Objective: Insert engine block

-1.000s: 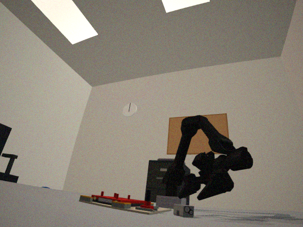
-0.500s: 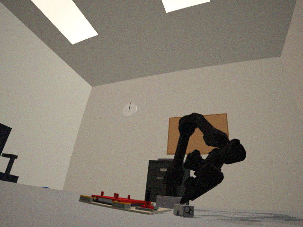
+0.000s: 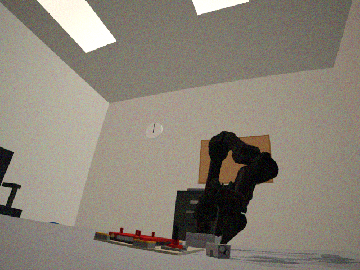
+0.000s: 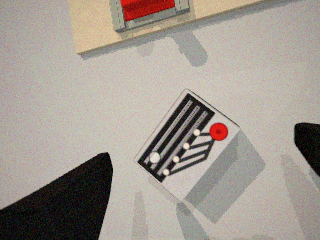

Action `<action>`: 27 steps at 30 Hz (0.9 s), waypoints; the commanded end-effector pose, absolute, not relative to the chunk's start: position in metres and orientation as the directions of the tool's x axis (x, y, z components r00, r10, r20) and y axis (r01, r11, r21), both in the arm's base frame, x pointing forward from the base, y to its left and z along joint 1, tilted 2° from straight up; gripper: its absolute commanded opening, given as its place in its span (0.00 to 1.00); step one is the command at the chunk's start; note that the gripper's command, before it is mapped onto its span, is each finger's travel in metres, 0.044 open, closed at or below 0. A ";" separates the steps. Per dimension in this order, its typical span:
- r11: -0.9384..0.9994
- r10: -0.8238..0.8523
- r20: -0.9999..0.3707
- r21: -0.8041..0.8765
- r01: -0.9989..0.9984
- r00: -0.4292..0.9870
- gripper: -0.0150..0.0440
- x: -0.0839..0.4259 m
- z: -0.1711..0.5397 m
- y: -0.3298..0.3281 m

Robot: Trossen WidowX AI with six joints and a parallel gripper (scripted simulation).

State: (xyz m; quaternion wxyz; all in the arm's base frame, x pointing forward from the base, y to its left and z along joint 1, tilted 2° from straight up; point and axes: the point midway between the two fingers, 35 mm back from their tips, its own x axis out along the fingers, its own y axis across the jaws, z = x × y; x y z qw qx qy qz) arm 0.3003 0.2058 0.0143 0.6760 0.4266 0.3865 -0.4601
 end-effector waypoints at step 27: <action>-0.554 -0.005 -1.000 -0.002 0.832 -0.005 1.00 0.310 0.041 0.203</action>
